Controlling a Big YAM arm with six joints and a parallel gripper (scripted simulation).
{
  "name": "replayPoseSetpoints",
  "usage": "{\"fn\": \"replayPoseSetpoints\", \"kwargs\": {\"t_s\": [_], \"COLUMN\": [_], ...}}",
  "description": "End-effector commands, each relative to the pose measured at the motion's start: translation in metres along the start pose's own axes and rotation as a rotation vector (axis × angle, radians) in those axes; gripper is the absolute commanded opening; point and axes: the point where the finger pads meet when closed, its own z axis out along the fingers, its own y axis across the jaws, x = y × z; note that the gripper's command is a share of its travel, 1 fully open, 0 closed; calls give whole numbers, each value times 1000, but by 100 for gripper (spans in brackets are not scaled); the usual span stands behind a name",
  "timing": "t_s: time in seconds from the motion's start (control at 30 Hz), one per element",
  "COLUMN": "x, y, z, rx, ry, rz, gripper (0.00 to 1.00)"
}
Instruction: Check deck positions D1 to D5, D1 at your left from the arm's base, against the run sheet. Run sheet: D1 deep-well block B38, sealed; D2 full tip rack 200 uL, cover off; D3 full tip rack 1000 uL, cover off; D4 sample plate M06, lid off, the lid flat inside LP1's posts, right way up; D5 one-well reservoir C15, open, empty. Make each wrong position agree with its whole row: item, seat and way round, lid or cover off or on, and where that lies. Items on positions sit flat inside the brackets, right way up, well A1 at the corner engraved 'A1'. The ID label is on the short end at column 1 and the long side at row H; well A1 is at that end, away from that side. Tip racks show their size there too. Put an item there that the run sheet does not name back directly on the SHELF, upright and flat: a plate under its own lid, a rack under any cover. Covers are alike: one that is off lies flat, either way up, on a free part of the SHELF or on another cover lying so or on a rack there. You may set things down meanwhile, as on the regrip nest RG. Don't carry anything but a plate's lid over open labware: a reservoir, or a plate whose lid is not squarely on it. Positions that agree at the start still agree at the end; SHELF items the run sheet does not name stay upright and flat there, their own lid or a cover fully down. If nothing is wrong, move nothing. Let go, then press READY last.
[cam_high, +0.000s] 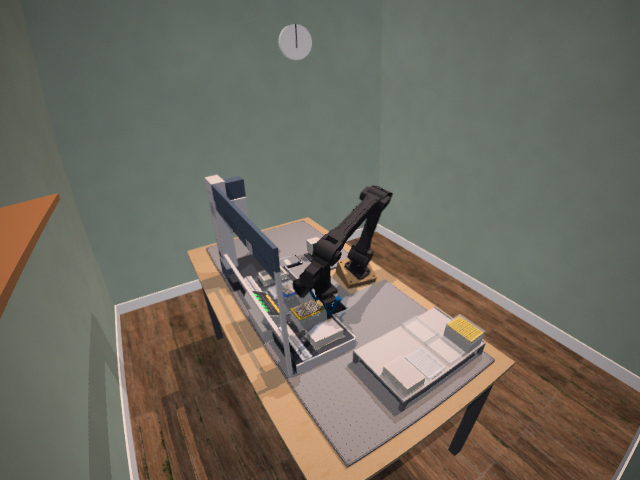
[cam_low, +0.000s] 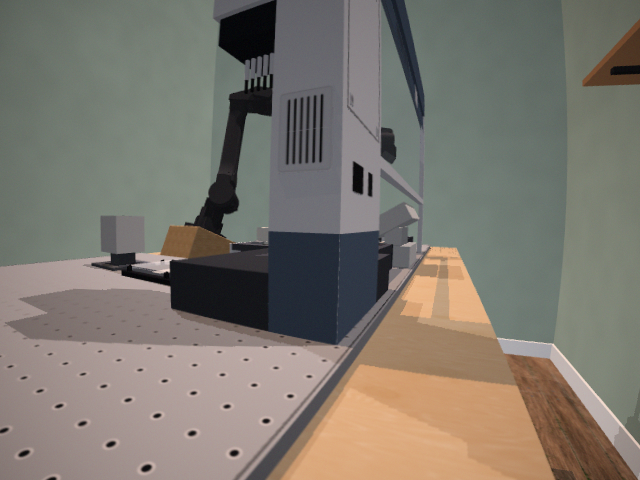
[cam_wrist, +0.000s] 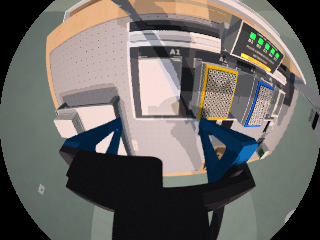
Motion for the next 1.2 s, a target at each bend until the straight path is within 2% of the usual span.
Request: {"fn": "replayPoseSetpoints", "kwargs": {"t_s": [0.0, 0.1, 0.13, 0.17, 0.33, 0.5, 0.53, 0.57, 0.6, 0.73, 1.17], "x": [-11, -9, -6, -11, -9, -11, -9, -6, 11, 17, 82], "y": [8, 8, 4, 9, 8, 7, 10, 7, 7, 8, 6], "z": [-39, -41, -27, -38, -54, -57, -57, -43, -39, -39, -37], "rx": [-34, -34, -19, -30, -35, -30, -31, -21, -17, -23, -26], "ry": [-69, -68, -36, -58, -71, -63, -61, -41, -23, -37, -29], "rz": [-15, -16, -4, -13, -17, -14, -17, -10, 13, 48, 311], "gripper": [100, 100, 100, 100, 100, 100, 100, 100, 0, 0, 0]}}
